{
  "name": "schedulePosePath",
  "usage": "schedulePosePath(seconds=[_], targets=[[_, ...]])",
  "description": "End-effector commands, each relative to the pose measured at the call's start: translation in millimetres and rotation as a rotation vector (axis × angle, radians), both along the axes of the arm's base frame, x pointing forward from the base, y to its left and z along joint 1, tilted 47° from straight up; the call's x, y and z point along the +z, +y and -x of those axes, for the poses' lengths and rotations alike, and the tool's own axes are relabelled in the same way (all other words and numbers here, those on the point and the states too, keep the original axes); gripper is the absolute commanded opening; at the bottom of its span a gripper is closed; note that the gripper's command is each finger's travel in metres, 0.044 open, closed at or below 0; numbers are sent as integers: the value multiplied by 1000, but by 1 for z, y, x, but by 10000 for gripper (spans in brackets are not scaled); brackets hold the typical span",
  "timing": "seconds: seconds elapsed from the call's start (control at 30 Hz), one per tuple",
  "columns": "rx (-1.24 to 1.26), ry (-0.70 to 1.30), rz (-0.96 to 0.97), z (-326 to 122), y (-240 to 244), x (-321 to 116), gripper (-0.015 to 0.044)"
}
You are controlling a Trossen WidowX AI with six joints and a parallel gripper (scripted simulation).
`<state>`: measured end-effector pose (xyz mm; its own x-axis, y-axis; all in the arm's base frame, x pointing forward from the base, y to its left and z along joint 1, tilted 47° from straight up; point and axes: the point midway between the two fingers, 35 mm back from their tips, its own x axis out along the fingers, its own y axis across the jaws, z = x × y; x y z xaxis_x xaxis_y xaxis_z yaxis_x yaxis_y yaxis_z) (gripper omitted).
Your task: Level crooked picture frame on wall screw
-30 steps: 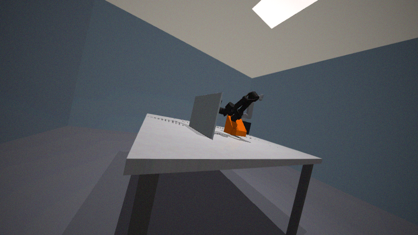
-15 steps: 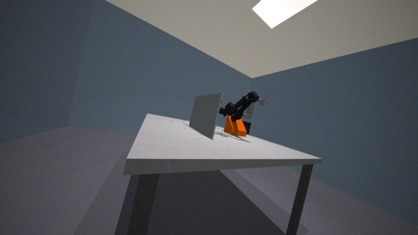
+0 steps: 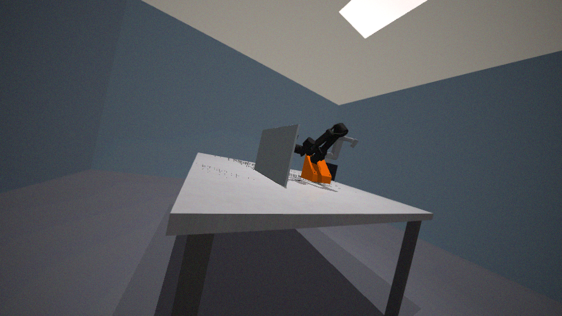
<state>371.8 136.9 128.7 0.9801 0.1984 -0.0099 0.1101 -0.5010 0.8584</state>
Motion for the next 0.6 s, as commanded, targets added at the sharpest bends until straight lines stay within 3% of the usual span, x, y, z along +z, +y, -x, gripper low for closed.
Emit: schedulePosePath(seconds=[0.0, 0.13, 0.57], targets=[[4, -1, 6, 0, 1, 0, 208], [4, -1, 6, 0, 1, 0, 103], [4, -1, 6, 0, 1, 0, 0]])
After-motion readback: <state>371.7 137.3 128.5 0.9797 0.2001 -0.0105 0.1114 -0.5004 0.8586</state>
